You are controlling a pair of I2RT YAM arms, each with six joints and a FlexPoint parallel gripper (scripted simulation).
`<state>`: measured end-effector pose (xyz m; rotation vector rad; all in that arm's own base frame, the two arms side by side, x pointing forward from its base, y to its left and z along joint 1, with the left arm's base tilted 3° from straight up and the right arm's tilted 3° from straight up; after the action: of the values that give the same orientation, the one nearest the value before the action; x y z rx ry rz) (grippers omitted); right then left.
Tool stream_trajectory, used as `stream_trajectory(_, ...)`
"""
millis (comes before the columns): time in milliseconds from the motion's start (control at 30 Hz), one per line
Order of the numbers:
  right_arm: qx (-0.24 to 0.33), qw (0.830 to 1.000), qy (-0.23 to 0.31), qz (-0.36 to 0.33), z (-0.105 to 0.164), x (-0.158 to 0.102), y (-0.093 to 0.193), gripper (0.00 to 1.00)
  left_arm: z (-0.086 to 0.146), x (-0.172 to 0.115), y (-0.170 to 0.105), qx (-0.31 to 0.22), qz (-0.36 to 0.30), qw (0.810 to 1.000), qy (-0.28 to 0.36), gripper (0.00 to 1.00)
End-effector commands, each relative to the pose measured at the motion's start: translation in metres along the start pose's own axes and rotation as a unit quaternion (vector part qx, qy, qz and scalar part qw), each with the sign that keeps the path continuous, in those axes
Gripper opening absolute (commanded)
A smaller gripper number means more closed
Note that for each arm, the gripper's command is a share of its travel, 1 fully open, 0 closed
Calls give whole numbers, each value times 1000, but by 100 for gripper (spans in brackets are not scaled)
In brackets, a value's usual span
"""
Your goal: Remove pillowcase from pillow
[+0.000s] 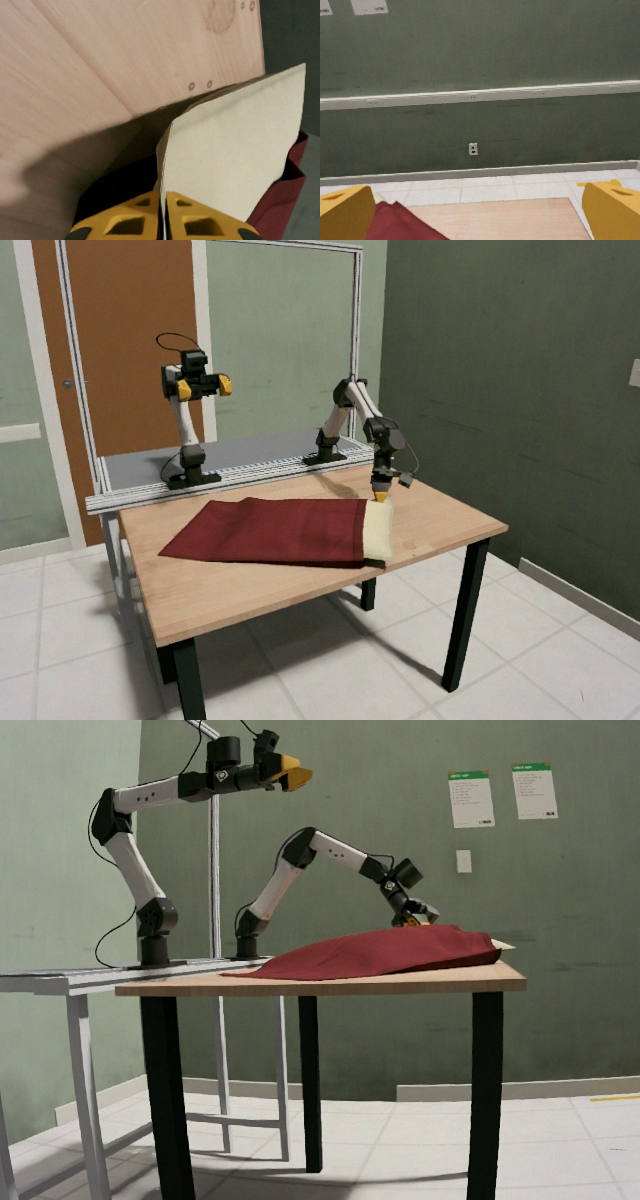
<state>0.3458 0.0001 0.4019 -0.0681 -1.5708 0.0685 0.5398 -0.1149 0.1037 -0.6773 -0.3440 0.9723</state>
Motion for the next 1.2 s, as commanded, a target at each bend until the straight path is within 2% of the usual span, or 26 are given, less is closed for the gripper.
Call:
stream_trajectory(0,3,1000,-4,4,3,7,-1,100,-4,10,2,6,-3,1000,7,0)
stream_trajectory(367,3,1000,-4,4,3,7,-1,100,-5,25,0,5,-2,1000,6,0)
stream_trajectory(1167,3,1000,-4,4,3,7,-1,100,-8,81,-6,3,0,1000,3,0)
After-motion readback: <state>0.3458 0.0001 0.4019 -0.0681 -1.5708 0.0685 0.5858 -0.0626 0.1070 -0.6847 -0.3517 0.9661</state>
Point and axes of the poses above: on each arm, the point where the finger pads meet when closed, its own z axis back along the fingers, its own y axis across the jaws, x = y × z, the point moved 3 cm from there along z, back along the fingers, and after that the axes turned 5 degrees about z, right-handed, at the moved point
